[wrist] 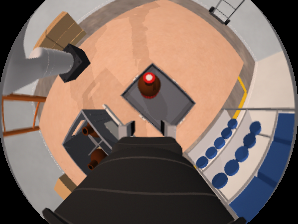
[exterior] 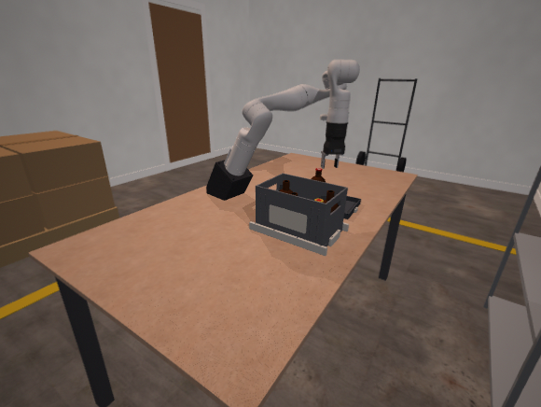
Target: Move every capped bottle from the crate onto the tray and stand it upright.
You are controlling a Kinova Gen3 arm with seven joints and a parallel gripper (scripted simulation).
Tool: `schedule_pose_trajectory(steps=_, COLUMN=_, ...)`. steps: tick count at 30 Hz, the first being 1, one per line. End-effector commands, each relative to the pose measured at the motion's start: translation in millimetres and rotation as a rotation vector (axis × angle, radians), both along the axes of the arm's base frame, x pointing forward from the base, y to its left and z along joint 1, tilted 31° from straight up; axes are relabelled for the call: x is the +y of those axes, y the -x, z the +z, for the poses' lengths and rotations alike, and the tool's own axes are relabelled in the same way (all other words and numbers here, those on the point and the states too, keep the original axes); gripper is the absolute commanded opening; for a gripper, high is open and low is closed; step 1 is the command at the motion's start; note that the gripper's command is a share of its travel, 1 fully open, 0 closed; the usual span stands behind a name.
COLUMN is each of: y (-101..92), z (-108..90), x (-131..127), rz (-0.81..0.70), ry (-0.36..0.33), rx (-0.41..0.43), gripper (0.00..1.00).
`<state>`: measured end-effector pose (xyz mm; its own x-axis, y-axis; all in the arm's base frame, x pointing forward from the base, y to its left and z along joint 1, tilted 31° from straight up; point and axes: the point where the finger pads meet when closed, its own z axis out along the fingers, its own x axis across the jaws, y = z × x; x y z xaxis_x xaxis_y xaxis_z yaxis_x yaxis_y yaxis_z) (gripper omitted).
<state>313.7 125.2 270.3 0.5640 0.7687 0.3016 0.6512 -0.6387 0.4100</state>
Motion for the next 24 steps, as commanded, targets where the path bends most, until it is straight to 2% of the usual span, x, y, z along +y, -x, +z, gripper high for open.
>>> schedule_pose_trajectory(steps=1, y=-6.7, z=6.8, x=-8.4, rz=-0.012, ry=-0.014, rx=-0.002, gripper=1.00)
schedule_pose_trajectory(steps=7, y=-18.7, z=15.9, x=-21.5, rz=-0.016, ry=-0.019, rx=-0.002, gripper=1.00)
schedule_pose_trajectory(steps=10, y=-18.1, z=14.5, x=-20.1, rz=-0.007, ry=-0.009, rx=-0.001, gripper=1.00)
schedule_pose_trajectory(steps=24, y=-39.8, z=33.3, x=-56.9, rz=-0.017, ry=-0.019, rx=-0.002, gripper=1.00)
